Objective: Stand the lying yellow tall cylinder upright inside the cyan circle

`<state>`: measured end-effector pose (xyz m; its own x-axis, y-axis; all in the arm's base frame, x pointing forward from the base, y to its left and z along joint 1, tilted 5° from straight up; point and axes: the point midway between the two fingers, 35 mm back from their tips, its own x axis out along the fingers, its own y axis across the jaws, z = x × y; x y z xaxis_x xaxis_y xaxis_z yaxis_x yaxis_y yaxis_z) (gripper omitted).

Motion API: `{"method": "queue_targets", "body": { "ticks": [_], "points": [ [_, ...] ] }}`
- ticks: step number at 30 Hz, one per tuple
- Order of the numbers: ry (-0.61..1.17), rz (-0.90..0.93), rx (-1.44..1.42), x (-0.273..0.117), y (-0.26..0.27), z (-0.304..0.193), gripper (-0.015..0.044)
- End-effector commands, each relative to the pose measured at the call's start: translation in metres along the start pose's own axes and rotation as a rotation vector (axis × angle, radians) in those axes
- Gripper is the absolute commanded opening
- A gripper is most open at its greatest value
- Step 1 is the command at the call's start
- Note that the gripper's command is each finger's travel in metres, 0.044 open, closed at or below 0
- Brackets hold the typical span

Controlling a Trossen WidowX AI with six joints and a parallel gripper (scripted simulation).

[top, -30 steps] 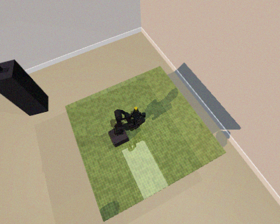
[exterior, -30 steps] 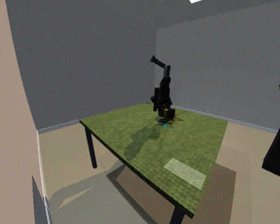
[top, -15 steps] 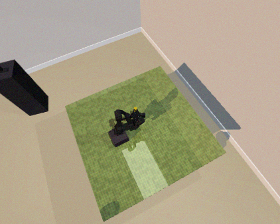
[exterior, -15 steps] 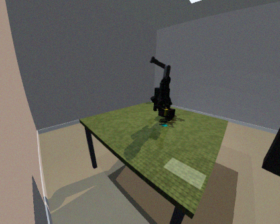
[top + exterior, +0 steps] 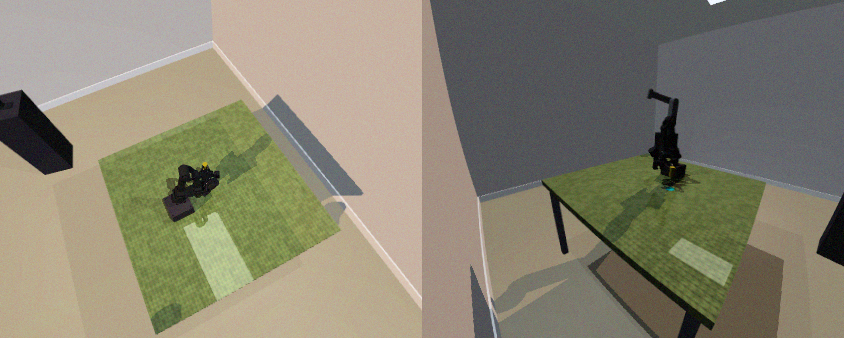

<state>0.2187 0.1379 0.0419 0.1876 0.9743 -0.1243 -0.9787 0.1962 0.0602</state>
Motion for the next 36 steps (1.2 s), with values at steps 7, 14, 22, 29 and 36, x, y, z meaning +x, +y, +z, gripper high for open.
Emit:
{"method": "queue_targets", "body": {
  "ticks": [7, 14, 22, 29, 36],
  "points": [
    [-0.003, 0.003, -0.005, 0.002, -0.003, -0.016, 0.0105],
    [-0.003, 0.003, -0.004, 0.003, -0.003, -0.029, 0.0105],
    [-0.003, 0.003, -0.004, 0.004, -0.002, -0.044, 0.0105],
    [-0.003, 0.003, -0.003, 0.005, 0.0, -0.057, 0.0105],
    [-0.003, 0.003, -0.003, 0.006, 0.004, -0.07, 0.0105]
  ]
}}
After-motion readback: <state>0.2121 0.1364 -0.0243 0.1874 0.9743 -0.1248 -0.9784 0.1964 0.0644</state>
